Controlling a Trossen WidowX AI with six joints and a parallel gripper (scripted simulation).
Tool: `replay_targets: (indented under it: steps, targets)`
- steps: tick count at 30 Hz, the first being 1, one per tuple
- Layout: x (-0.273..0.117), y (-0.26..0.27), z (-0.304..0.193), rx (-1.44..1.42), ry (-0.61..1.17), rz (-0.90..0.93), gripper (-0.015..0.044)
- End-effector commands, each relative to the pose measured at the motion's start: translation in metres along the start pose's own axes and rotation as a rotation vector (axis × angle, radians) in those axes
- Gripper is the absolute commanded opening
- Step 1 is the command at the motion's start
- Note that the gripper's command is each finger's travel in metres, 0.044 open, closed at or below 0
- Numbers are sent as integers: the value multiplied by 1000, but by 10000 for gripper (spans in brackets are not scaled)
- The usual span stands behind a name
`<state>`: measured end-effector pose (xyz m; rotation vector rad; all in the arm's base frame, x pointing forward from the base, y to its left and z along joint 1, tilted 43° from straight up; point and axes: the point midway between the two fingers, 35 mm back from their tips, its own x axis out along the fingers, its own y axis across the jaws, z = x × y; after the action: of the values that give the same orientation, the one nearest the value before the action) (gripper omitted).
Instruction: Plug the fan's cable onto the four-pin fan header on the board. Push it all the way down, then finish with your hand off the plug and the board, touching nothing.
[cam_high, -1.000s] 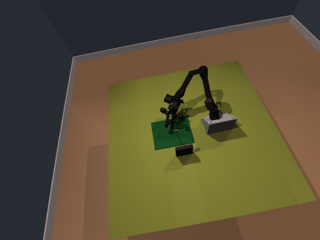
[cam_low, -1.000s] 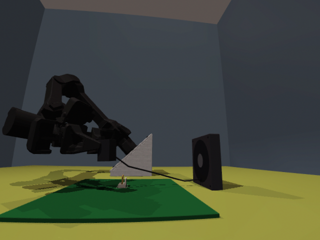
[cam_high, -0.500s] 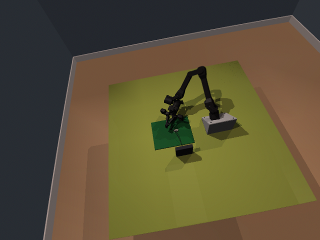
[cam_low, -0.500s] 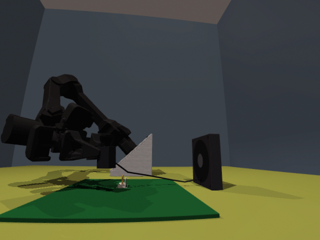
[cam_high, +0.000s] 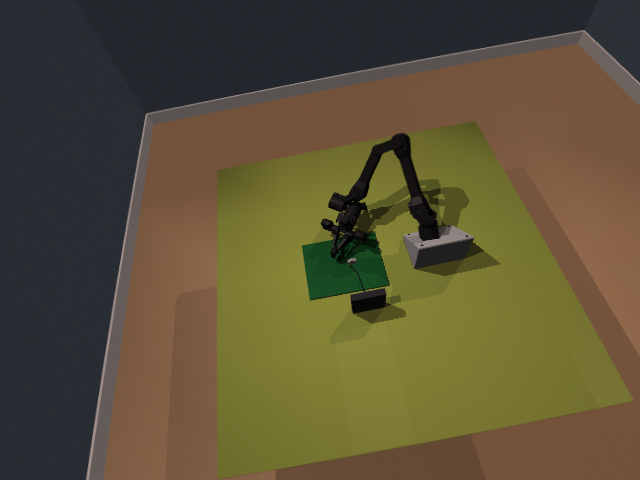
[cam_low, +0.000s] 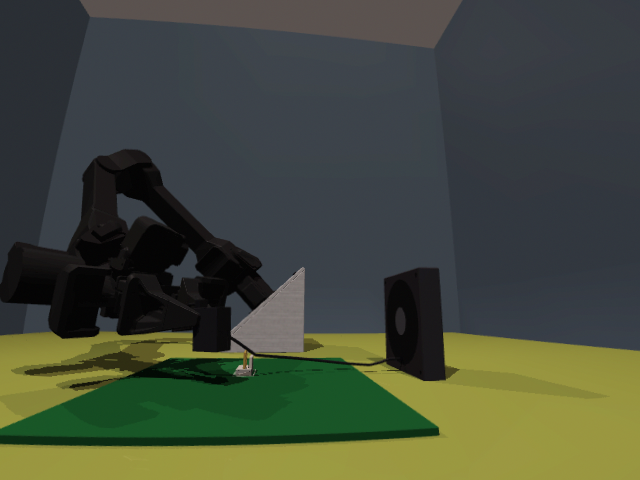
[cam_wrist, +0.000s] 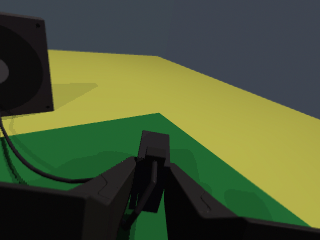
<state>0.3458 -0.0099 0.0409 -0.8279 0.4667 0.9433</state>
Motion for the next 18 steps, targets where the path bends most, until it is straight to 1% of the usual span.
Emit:
replay_targets:
  steps: [1, 18]
  targets:
    - [1, -1, -2, -6, -5, -1, 0]
    - [4, -1, -17, -6, -5, -1, 0]
